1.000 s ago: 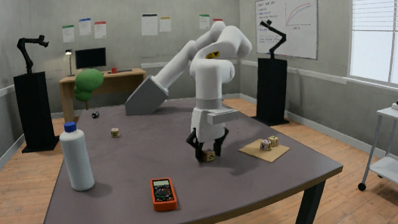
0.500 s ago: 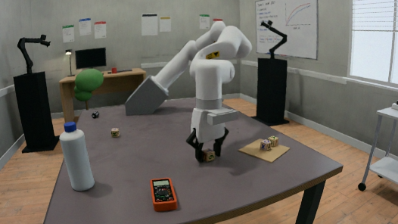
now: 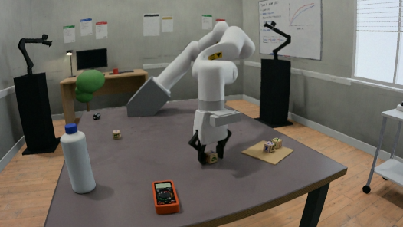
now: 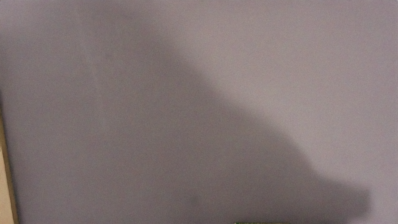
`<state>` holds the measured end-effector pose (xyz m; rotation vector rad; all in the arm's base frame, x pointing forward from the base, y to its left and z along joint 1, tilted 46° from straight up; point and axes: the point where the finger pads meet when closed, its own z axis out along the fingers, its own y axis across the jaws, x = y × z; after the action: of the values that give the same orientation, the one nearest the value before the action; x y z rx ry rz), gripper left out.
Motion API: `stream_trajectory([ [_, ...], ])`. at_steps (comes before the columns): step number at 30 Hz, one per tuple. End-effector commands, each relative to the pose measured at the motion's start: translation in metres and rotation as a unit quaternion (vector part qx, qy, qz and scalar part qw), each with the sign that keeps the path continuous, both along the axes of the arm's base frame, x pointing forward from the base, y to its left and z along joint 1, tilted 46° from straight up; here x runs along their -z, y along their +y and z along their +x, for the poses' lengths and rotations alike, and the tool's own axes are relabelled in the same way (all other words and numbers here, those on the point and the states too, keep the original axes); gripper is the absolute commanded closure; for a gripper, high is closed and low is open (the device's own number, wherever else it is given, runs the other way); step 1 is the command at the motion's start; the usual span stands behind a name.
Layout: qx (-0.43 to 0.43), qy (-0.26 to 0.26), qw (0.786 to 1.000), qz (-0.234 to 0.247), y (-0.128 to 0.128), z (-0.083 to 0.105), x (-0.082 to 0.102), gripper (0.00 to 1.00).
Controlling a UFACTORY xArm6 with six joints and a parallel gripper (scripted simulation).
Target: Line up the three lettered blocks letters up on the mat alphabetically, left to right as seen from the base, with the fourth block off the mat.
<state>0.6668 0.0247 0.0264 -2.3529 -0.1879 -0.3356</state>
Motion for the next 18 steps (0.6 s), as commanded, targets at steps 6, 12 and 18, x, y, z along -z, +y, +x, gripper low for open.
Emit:
stream_trajectory([
  [6, 0.001, -0.002, 1.0, 0.0, -0.0015, 0.001, -0.0016, 0.52],
  [12, 0.001, -0.002, 1.0, 0.0, -0.0015, 0.001, -0.0016, 0.52],
  [18, 0.001, -0.002, 1.0, 0.0, -0.0015, 0.001, -0.0016, 0.52],
])
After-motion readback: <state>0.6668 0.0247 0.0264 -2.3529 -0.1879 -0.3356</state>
